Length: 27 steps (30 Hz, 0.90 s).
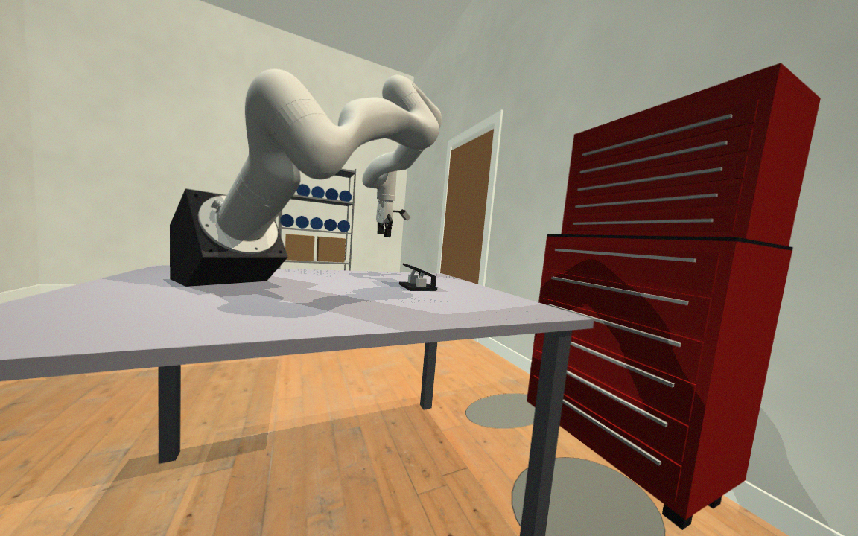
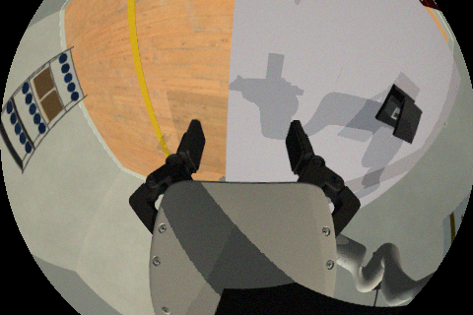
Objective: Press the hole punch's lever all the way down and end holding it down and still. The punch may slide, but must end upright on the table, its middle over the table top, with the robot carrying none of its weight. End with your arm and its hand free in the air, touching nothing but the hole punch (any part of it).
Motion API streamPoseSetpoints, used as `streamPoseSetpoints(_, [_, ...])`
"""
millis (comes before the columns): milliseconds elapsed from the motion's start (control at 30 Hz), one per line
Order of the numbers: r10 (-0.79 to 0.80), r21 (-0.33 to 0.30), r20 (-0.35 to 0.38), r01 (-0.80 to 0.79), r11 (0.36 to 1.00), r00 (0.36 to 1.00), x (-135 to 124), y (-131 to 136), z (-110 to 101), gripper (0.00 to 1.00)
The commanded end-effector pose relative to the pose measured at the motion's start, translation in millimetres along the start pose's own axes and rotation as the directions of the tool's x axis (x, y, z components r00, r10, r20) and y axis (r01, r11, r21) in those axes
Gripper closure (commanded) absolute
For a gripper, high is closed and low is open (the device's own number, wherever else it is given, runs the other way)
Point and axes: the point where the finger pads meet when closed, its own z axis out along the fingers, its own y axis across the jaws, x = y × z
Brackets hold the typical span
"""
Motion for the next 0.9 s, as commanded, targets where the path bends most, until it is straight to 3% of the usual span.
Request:
streamPoseSetpoints(0, [0.001,0.001,-0.001,-0.001,1.000,1.000,0.7,-0.4,-1.0,0.00])
streamPoseSetpoints(567, [0.001,0.001,-0.001,-0.001,1.000,1.000,0.8,0.1,-1.1,0.00])
streamPoseSetpoints(867, [0.025,-0.030,0.010,-0.025,0.999,1.000,18.8,80.6,-10.6,0.00])
